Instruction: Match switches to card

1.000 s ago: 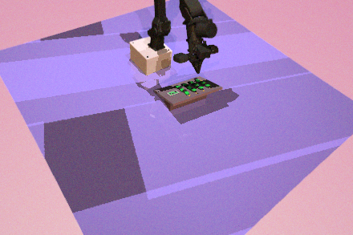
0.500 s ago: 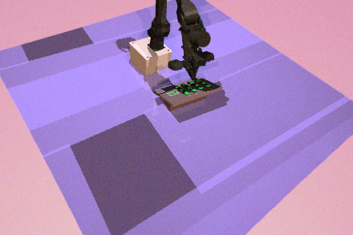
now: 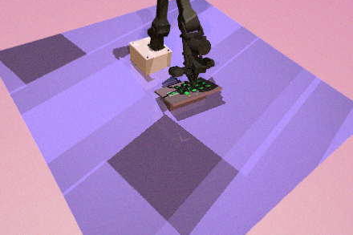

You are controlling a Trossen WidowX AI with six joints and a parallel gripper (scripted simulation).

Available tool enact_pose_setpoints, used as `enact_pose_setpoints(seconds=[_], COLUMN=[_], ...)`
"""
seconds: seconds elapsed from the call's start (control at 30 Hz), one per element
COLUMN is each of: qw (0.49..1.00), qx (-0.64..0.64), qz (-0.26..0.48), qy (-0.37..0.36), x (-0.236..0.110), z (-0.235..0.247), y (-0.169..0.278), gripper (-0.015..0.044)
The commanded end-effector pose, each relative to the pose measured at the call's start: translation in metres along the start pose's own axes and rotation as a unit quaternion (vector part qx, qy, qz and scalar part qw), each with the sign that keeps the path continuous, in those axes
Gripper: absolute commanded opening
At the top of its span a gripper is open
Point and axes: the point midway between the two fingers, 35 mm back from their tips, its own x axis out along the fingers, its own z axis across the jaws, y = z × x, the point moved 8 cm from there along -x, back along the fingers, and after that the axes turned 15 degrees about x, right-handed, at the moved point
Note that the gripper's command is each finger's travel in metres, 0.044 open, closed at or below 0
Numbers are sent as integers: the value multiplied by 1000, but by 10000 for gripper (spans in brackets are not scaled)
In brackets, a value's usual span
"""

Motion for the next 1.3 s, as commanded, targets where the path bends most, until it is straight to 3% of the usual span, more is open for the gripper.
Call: enact_pose_setpoints(seconds=[0.0, 1.27], qw=[1000, 1000], qx=[-1, -1], qz=[3, 3], qy=[-1, -1], x=[6, 15], z=[0, 0], y=[1, 1], gripper=[0, 0])
